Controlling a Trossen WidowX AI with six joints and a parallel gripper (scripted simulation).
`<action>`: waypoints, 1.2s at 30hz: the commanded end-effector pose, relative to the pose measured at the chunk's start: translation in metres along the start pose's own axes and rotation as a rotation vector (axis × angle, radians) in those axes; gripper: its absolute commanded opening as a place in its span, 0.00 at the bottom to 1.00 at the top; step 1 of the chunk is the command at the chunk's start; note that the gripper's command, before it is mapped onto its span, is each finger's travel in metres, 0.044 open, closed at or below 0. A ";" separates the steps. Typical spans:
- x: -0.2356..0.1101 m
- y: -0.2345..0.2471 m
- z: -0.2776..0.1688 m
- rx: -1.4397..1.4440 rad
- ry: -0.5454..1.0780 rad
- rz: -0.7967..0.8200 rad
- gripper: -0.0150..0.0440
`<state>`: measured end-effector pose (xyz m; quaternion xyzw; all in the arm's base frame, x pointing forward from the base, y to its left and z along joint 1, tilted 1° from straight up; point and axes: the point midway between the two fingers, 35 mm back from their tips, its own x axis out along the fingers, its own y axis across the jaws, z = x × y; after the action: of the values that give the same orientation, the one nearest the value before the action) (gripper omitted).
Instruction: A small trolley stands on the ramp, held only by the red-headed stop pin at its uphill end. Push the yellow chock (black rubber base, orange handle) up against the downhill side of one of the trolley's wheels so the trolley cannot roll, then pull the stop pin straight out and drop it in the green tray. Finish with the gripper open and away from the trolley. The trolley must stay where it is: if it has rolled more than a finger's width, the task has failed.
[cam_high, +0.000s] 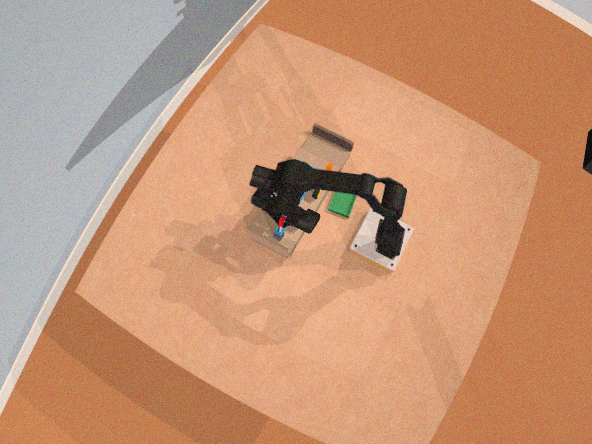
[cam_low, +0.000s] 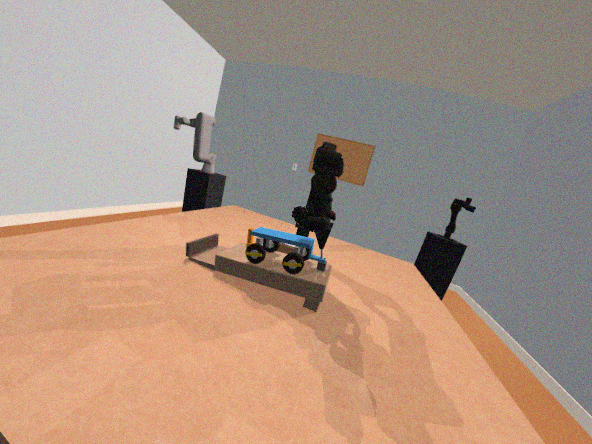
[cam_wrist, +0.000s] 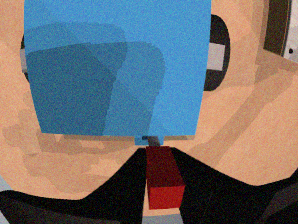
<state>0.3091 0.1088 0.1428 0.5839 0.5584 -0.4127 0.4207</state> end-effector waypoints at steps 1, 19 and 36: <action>-0.005 0.000 -0.002 -0.006 0.005 0.003 0.25; -0.015 0.000 -0.002 -0.006 0.004 0.002 0.25; -0.022 0.000 -0.005 -0.006 0.004 0.003 0.25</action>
<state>0.3071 0.1056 0.1614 0.5821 0.5593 -0.4147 0.4200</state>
